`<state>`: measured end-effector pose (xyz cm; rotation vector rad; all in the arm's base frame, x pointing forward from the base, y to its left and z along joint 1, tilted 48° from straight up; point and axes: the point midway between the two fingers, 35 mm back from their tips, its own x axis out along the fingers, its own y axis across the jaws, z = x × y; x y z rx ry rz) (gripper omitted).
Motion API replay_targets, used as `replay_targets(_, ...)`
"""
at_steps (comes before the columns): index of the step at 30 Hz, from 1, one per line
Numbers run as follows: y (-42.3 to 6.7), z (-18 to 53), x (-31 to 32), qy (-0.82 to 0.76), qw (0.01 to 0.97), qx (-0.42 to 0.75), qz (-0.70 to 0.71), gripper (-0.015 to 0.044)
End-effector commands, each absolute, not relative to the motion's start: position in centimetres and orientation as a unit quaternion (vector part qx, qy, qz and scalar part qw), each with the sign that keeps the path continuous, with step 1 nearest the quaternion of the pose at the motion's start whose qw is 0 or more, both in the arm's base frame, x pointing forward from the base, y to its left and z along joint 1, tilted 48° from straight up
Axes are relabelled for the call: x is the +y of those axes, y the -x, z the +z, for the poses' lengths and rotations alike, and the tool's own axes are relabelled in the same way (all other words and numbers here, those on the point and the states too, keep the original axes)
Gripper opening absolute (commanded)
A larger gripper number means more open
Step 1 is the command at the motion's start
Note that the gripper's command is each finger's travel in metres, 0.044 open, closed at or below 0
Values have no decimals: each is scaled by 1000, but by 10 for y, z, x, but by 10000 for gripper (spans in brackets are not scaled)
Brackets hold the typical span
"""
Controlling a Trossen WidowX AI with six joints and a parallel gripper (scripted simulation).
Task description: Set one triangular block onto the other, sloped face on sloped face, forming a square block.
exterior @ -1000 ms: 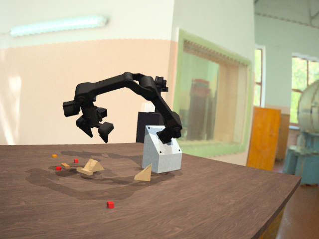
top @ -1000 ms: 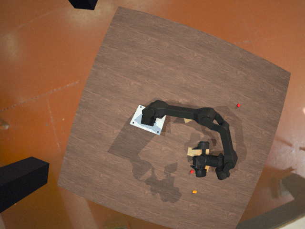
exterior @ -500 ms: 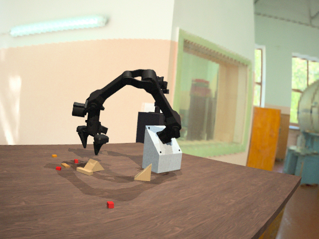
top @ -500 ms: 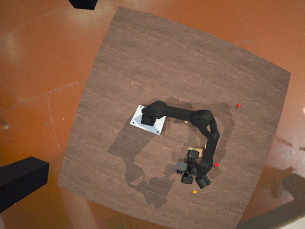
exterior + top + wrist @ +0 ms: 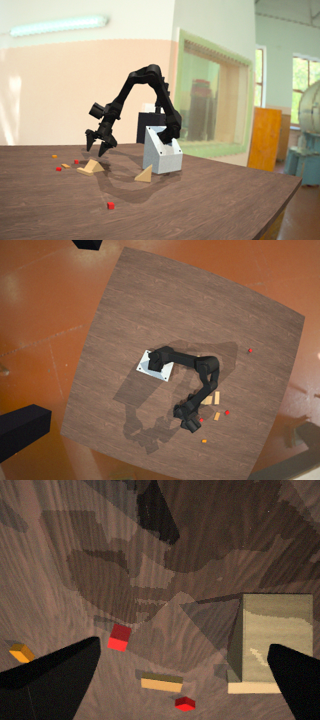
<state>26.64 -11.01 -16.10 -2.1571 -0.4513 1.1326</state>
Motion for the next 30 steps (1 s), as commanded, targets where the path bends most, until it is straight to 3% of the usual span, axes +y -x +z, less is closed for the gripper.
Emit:
replay_targets(1, -233, -108, -82, 877, 358, -168, 271, 440)
replay_targets(16, -234, -108, -82, 882, 346, -172, 269, 440)
replay_targets(30, -243, -117, -80, 944, -16, -262, 198, 440)
